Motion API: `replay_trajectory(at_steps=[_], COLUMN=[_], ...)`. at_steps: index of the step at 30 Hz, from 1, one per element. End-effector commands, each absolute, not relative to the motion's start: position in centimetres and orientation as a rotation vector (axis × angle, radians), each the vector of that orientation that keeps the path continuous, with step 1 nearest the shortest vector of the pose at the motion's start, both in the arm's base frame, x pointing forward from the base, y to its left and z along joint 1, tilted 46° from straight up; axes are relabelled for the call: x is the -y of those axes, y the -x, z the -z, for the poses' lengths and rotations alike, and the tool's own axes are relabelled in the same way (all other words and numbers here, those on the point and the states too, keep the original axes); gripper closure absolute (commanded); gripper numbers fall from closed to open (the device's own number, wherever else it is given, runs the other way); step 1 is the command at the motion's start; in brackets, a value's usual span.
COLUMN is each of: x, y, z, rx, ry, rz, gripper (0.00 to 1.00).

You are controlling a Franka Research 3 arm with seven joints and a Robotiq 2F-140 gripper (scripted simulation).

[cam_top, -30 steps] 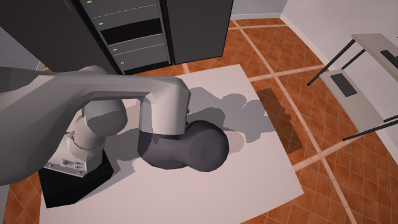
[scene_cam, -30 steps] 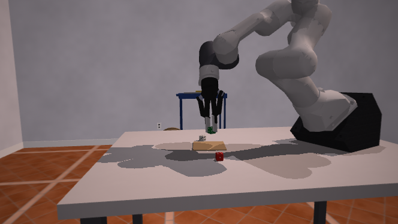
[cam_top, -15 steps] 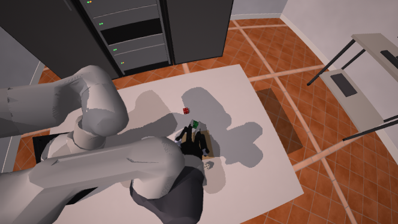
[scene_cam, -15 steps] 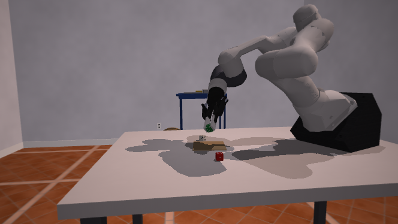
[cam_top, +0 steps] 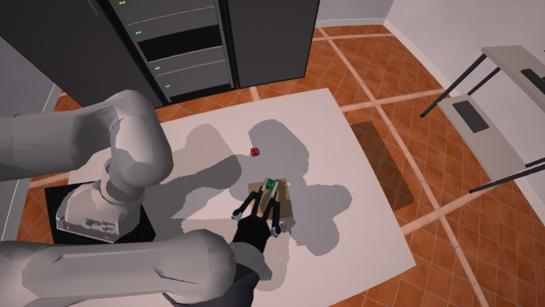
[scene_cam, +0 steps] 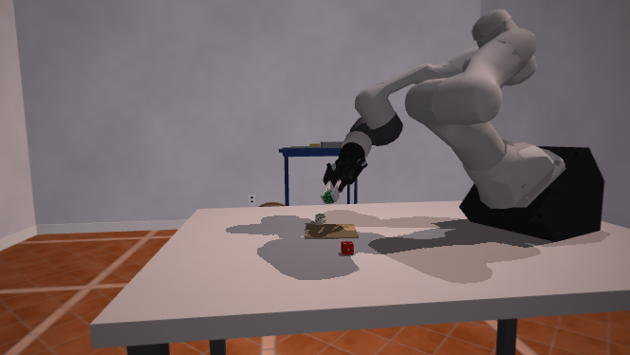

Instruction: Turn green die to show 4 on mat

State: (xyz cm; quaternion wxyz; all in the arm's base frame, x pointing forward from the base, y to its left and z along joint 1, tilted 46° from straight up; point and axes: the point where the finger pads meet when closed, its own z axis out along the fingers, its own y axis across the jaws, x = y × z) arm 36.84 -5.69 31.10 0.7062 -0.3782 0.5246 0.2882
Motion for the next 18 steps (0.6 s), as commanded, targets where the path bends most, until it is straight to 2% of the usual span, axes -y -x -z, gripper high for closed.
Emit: replay_trajectory(at_steps=[1,18], x=[6.85,7.14], y=[-36.68,-37.23], z=[-30.87,-29.99], rx=[-1.073,-1.066], ry=[0.887,0.881], rz=[-0.500,-0.480], gripper=[0.87,0.87])
